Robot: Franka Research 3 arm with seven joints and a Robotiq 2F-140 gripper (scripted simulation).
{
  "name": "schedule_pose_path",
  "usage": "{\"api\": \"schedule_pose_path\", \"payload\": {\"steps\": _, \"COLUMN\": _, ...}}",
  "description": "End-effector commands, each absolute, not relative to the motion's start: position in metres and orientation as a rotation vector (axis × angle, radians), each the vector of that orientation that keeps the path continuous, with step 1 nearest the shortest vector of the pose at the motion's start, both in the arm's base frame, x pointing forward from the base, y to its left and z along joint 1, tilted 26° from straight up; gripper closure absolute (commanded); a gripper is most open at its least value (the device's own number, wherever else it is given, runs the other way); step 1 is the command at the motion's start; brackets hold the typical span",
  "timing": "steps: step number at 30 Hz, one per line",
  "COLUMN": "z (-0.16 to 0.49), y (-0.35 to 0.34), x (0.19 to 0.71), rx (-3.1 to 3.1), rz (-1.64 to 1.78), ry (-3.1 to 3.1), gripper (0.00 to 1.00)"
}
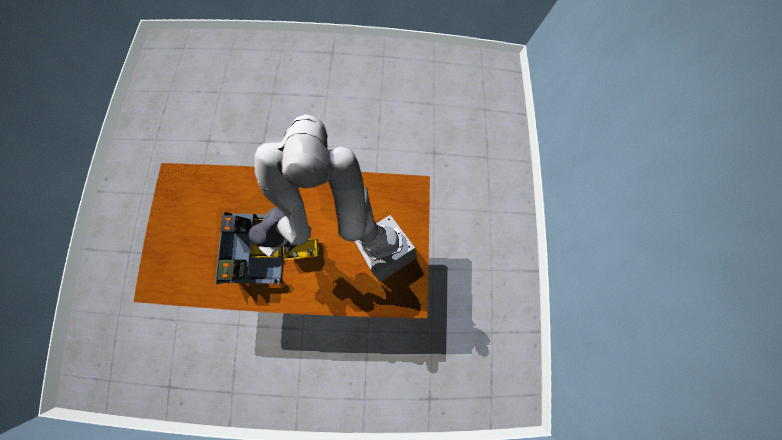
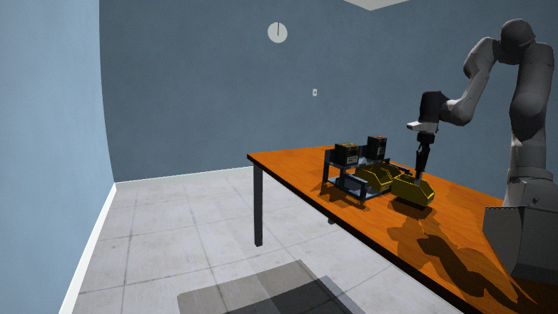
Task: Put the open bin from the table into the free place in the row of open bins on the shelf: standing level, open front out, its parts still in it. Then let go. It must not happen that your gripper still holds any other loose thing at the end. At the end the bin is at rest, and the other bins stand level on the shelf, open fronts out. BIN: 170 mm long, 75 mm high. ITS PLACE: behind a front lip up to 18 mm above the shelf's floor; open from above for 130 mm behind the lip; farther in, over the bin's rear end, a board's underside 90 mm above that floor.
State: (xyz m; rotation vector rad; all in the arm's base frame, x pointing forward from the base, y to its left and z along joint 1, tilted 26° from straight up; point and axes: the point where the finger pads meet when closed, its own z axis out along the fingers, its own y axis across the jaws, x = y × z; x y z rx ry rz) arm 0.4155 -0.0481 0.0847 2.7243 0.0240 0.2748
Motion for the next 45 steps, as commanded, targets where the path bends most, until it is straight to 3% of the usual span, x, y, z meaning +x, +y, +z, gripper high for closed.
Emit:
{"api": "schedule_pose_path", "payload": {"steps": 1, "z": 0.086, "y": -0.047, "x": 0.416, "rx": 2.725, "rz": 0.276, "ry": 0.032, "gripper": 1.0}}
{"api": "schedule_pose_path", "payload": {"steps": 45, "z": 0.077, "y": -0.028, "x": 0.417, "rx": 2.727, "rz": 0.283, "ry": -0.001, "gripper": 1.0}}
